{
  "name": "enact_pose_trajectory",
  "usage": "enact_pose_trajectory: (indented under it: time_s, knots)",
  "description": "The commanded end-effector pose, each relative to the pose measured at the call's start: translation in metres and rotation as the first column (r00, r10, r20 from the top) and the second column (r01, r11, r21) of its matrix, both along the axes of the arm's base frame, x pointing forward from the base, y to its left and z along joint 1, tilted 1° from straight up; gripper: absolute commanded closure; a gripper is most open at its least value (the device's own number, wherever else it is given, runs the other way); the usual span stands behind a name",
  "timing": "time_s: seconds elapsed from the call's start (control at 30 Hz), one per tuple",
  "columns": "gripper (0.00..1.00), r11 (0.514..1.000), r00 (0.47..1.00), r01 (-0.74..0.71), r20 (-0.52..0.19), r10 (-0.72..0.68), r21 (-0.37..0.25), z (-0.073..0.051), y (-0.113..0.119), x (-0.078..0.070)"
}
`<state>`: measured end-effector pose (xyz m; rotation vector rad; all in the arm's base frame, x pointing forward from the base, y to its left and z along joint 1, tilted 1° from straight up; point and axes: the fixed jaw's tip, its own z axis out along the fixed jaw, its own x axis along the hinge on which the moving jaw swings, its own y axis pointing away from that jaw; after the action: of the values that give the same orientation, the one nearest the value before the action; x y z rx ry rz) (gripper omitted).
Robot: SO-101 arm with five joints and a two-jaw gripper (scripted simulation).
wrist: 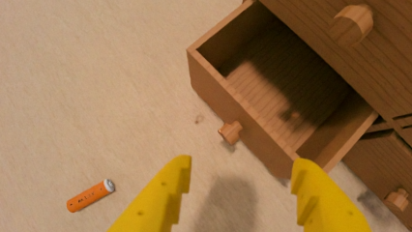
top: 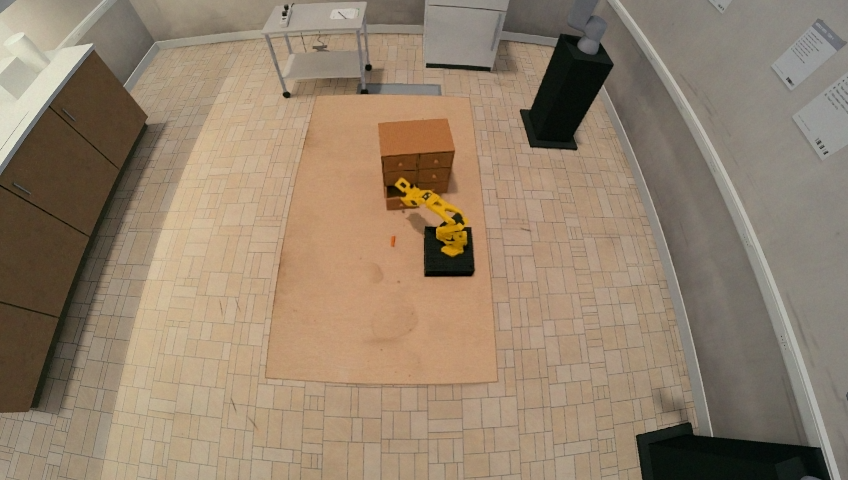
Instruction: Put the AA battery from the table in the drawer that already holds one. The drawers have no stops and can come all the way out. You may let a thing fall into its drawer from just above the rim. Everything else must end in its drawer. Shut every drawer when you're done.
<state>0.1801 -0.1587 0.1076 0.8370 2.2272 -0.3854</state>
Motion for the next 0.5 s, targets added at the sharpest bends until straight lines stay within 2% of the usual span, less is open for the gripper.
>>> enact_pose_trajectory:
  time_s: [0.0,0.3,0.47]
  knots:
    - [0.79,1.0,1.0,0.014,0.009,-0.014,0.003,0.002,-0.003,0.0]
    - [0.79,1.0,1.0,0.014,0.009,-0.014,0.003,0.002,-0.003,0.0]
    - [0.79,0.999,0.999,0.017,-0.049,-0.015,0.051,-0.009,0.016,-0.021]
